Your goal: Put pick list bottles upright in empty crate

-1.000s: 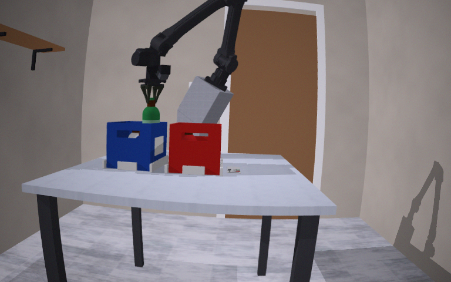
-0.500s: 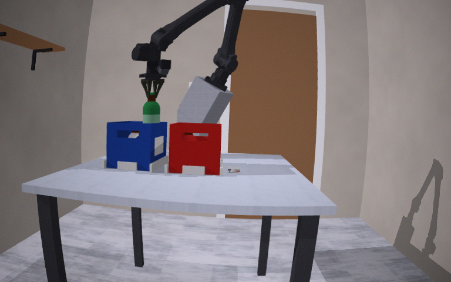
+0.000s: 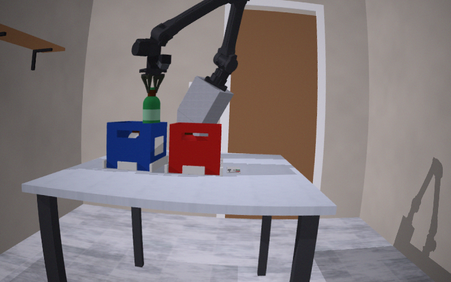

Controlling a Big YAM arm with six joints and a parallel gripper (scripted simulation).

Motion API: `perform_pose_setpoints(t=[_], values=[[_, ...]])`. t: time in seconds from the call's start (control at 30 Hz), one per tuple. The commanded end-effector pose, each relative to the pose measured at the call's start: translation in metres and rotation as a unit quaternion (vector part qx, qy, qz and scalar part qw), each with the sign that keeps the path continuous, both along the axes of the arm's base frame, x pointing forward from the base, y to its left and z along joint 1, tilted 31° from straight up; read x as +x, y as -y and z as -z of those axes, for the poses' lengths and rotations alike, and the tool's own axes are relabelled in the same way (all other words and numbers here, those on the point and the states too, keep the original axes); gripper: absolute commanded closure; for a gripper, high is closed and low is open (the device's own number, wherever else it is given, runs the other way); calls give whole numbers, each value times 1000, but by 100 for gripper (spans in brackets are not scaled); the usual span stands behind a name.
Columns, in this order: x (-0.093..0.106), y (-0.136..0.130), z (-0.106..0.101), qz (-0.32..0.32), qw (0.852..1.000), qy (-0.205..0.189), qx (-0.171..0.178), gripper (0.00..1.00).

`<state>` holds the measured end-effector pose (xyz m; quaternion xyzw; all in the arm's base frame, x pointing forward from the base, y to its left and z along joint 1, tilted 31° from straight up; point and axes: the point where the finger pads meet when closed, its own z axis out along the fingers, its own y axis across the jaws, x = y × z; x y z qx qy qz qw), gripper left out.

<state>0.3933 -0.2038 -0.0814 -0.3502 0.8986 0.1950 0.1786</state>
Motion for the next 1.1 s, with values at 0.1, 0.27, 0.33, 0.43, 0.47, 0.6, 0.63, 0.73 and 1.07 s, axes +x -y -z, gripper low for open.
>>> perform_pose_setpoints(t=[0.1,0.27,0.33,0.43,0.47,0.6,0.63,0.73,1.07], values=[[21,38,-43,9,999,41,-26,100],[22,40,-46,9,999,41,-26,100],[23,42,-47,9,999,41,-27,100],[23,43,-49,9,999,41,-27,100],[23,44,-49,9,999,41,-27,100],[24,45,-50,9,999,41,-27,100],[24,45,-51,9,999,41,-27,100],[24,47,-52,9,999,41,-27,100],[25,51,-55,9,999,41,-28,100]])
